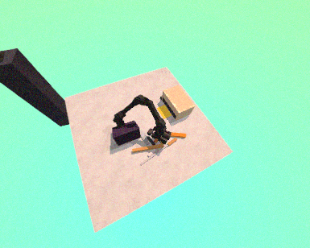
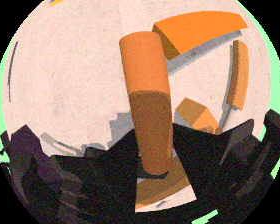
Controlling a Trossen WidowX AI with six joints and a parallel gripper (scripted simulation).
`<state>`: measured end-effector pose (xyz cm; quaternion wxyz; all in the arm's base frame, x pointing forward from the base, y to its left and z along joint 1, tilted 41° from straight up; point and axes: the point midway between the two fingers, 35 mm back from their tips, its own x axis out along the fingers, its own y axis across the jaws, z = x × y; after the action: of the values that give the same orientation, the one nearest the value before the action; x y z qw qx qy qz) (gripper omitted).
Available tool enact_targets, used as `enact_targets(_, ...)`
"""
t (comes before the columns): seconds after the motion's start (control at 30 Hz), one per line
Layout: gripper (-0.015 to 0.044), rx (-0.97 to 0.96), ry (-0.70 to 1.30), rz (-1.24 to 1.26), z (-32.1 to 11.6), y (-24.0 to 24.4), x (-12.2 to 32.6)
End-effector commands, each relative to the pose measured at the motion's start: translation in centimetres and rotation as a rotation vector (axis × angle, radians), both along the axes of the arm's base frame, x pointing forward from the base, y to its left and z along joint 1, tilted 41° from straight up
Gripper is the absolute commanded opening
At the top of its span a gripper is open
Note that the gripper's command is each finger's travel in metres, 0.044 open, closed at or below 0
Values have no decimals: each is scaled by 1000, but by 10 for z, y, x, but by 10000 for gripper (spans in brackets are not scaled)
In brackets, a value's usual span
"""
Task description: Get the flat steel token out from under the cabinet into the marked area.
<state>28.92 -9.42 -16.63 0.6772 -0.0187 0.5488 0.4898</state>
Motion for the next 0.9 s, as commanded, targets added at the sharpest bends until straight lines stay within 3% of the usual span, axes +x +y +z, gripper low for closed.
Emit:
enact_targets(0.0, 0, -5, 11, -19, 3, 2, 6)
enact_targets(0.1, 0, -5, 14, -22, 3, 3, 7)
enact_targets(0.37, 200, 1, 13, -15, 1, 3, 3)
enact_targets(0.5, 200, 1, 14, -15, 1, 3, 3)
enact_targets(0.6, 270, -5, 10, -18, 1, 3, 3)
enact_targets(0.87, 270, -5, 10, -18, 2, 4, 1)
